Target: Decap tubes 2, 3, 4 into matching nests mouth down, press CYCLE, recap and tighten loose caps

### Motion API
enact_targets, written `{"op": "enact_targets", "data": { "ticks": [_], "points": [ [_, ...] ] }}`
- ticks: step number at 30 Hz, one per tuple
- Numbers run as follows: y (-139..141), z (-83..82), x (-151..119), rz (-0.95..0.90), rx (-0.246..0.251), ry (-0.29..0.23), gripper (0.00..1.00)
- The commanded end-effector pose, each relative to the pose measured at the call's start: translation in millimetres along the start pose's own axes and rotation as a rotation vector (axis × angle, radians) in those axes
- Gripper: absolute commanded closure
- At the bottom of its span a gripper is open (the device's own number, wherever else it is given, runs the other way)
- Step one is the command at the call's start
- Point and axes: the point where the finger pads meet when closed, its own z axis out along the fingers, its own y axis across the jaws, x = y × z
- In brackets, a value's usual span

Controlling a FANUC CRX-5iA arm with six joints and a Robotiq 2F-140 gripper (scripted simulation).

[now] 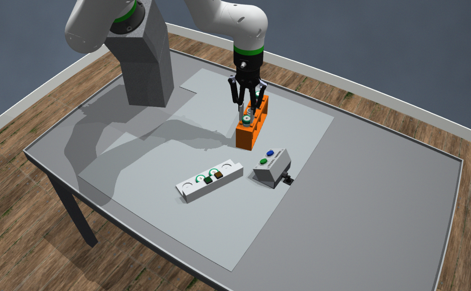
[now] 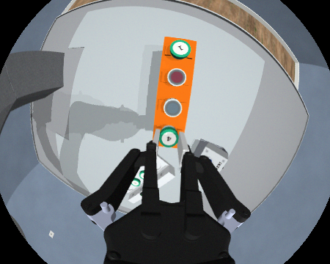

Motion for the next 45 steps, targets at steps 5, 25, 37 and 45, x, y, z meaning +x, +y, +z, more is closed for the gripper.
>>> {"op": "enact_targets", "data": {
  "ticks": [5, 25, 37, 45],
  "points": [
    [0, 0.0, 0, 0.000, 0.000, 0.000, 1.00],
    [-3, -35.6, -8, -0.083, 0.000, 0.000, 1.00],
    [-27, -35.6, -61, -0.654, -0.001, -0.001, 1.00],
    [-40, -35.6, -92, -0.916, 0.000, 0.000, 1.00]
  ]
}}
